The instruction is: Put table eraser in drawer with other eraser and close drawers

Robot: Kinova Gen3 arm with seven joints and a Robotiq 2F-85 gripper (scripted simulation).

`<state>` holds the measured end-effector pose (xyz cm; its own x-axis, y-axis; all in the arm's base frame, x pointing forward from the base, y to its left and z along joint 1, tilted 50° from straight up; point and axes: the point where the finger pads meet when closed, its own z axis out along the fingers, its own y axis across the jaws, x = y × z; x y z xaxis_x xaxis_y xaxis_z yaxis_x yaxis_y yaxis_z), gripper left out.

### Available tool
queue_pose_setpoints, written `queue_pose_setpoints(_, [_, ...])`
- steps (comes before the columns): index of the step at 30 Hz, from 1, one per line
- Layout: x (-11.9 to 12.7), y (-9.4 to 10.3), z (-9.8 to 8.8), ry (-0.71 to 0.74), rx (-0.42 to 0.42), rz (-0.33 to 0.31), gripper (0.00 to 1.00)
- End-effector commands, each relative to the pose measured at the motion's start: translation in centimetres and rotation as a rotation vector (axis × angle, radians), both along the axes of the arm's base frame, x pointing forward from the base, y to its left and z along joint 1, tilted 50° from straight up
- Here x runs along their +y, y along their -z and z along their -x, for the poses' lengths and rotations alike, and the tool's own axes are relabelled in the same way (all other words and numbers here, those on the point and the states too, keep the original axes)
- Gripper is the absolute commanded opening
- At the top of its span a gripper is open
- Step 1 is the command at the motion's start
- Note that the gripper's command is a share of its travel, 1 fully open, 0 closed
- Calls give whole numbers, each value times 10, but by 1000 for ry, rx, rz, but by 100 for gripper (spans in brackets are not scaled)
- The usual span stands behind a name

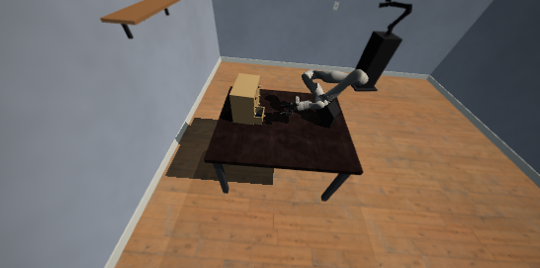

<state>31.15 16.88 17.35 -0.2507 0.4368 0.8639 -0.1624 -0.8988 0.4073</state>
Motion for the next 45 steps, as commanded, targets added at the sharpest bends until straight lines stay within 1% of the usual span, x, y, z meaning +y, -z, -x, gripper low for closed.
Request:
queue_pose_setpoints(1, [-3,-3,-6,-13,-47,33,100])
queue_pose_setpoints(4, [-4,-3,-8,-22,-64,36,100])
queue_pose_setpoints(15, [-4,-4,-10,-29,-78,39,100])
queue_pose_setpoints(16, [-4,-4,-10,-29,-78,39,0])
queue_pose_setpoints(45, [-5,-3,-12,-28,-79,39,0])
